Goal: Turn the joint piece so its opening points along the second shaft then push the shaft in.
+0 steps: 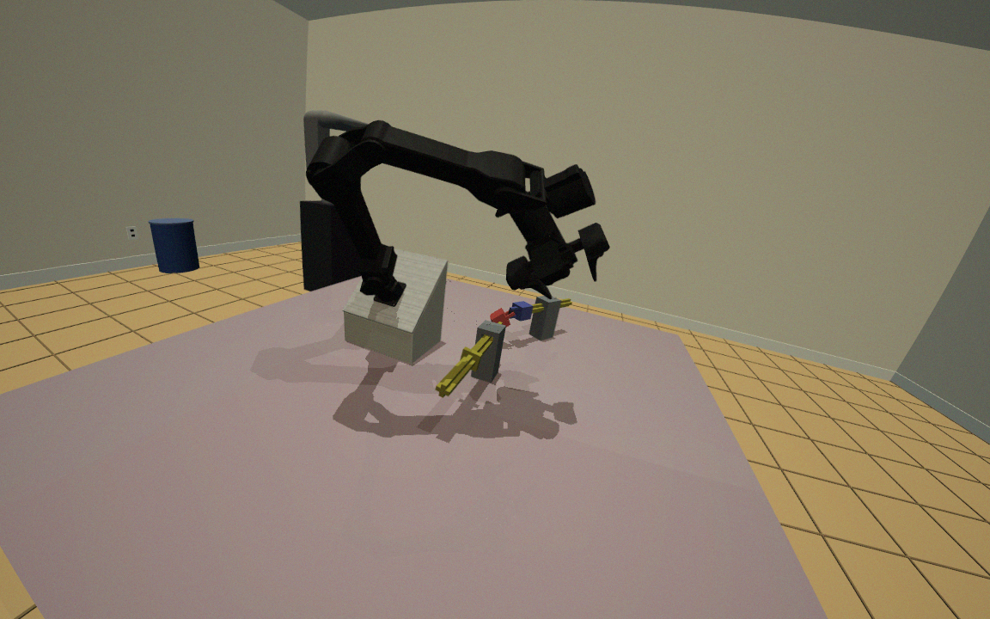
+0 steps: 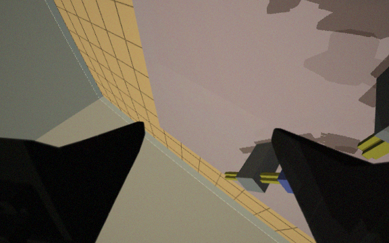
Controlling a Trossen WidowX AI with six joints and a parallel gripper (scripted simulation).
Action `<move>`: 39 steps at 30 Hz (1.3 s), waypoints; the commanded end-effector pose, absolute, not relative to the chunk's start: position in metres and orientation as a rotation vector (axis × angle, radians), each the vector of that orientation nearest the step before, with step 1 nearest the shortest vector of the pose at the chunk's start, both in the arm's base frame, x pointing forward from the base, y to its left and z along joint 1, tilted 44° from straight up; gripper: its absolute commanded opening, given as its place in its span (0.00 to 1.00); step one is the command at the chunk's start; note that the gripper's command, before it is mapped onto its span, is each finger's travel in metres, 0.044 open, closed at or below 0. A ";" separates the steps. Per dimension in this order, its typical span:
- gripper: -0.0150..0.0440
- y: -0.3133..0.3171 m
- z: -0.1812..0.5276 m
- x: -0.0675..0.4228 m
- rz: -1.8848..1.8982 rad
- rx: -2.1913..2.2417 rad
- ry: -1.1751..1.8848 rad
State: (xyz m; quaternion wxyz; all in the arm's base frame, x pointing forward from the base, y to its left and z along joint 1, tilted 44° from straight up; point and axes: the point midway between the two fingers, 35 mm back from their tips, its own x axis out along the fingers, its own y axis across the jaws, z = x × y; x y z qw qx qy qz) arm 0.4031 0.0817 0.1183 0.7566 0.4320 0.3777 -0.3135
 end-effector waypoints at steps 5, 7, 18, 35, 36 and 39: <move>1.00 0.112 0.068 0.369 -0.687 0.692 1.005; 1.00 0.119 0.058 0.360 -0.682 0.630 1.045; 1.00 0.144 0.009 0.304 -0.660 0.278 1.237; 1.00 0.151 -0.039 0.215 -0.607 -0.318 1.432; 1.00 0.150 -0.041 0.210 -0.604 -0.355 1.440; 1.00 0.147 -0.045 0.196 -0.595 -0.465 1.459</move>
